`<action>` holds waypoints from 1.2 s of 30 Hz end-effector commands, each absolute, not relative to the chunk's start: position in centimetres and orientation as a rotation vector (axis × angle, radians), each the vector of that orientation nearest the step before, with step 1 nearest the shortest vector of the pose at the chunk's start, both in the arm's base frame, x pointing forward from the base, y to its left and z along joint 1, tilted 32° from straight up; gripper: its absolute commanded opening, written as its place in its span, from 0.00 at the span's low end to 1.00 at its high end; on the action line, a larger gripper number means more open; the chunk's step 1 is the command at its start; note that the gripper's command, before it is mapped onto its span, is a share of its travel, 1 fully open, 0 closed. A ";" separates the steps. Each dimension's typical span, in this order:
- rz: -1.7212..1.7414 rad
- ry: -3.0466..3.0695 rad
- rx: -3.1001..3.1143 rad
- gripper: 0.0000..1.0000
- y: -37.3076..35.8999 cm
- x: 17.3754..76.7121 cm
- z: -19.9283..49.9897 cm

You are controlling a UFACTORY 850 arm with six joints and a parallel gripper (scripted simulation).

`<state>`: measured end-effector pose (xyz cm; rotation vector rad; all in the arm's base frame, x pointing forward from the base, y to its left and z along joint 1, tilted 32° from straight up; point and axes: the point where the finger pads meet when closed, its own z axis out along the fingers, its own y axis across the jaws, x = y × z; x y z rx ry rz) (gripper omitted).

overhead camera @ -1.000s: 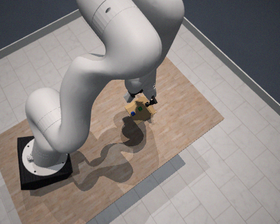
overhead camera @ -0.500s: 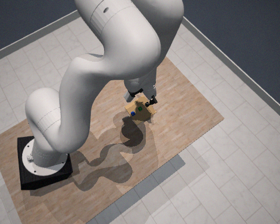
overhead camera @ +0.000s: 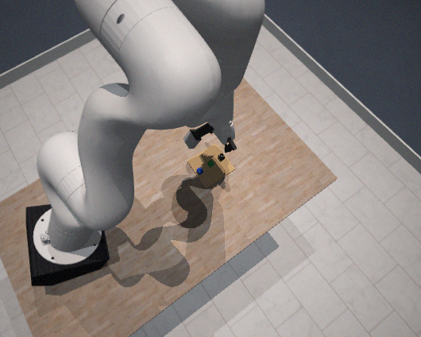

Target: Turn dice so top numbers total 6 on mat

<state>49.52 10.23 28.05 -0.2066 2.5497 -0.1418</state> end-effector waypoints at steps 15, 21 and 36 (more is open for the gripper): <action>-0.148 2.579 -0.209 1.00 10.4 47.9 30.8; -0.148 2.579 -0.209 1.00 10.4 47.9 30.8; -0.148 2.579 -0.209 1.00 10.4 47.9 30.8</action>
